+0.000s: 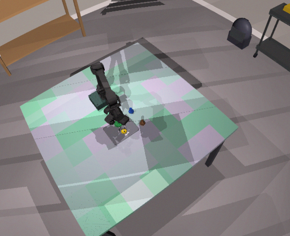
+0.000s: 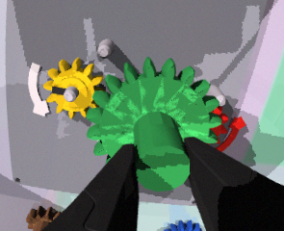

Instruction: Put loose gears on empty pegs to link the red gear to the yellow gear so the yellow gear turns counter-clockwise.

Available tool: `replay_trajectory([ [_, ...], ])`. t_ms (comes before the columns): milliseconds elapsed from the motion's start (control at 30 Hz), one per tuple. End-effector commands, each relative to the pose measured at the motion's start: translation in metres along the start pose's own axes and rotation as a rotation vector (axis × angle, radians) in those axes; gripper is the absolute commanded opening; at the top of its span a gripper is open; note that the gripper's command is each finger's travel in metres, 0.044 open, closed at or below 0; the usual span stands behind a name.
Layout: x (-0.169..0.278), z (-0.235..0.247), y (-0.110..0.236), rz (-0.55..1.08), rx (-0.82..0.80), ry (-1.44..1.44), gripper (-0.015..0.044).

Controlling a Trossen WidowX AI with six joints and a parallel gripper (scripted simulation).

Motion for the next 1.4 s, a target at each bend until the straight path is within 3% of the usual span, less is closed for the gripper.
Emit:
replay_trajectory([
  [0, -0.001, 0.0, 0.001, -0.006, 0.0, 0.005, 0.0],
  [933, -0.001, 0.0, -0.019, -0.006, 0.001, 0.139, 0.0],
  [1367, -0.001, 0.001, -0.039, -0.006, 0.0, -0.012, 0.0],
])
Point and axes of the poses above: the point midway between the two fingers, 35 mm back from their tips, its own y axis back along the fingers, its own z axis across the jaws, x = y × z, the point moved 2 cm from there along y, back along the fingers, and after that the axes turned 4 degrees about -y, right-handed, at the moved point
